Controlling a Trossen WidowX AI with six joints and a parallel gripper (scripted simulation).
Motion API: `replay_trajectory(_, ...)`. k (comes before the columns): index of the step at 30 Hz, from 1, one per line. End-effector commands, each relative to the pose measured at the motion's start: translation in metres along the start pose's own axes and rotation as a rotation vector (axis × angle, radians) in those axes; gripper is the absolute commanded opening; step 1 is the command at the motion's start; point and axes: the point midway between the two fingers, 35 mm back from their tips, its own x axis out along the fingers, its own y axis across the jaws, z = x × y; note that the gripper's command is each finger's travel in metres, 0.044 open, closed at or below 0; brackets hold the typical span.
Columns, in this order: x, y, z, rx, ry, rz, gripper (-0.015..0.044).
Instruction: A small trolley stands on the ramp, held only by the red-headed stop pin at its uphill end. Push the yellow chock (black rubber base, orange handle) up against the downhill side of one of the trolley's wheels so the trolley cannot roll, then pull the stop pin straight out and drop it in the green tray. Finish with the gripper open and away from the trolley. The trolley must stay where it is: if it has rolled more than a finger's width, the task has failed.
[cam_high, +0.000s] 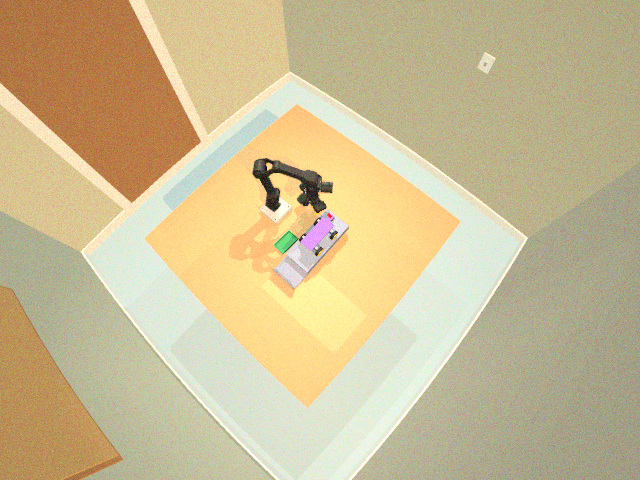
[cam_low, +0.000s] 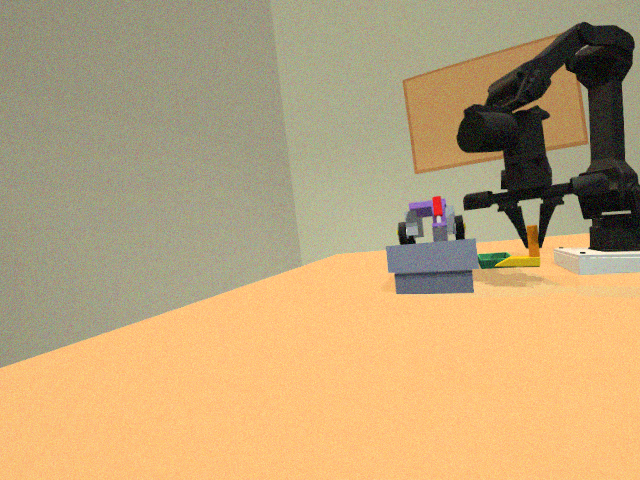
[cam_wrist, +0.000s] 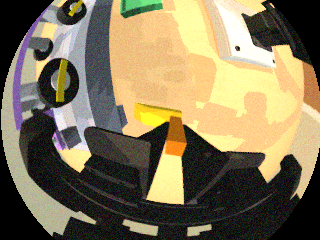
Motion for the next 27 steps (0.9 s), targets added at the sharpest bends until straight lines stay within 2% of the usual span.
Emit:
replay_trajectory(1,-0.016,0.0,-0.001,-0.003,0.009,0.001,0.0)
replay_trajectory(27,-0.09,0.0,-0.002,-0.003,0.009,0.001,0.0)
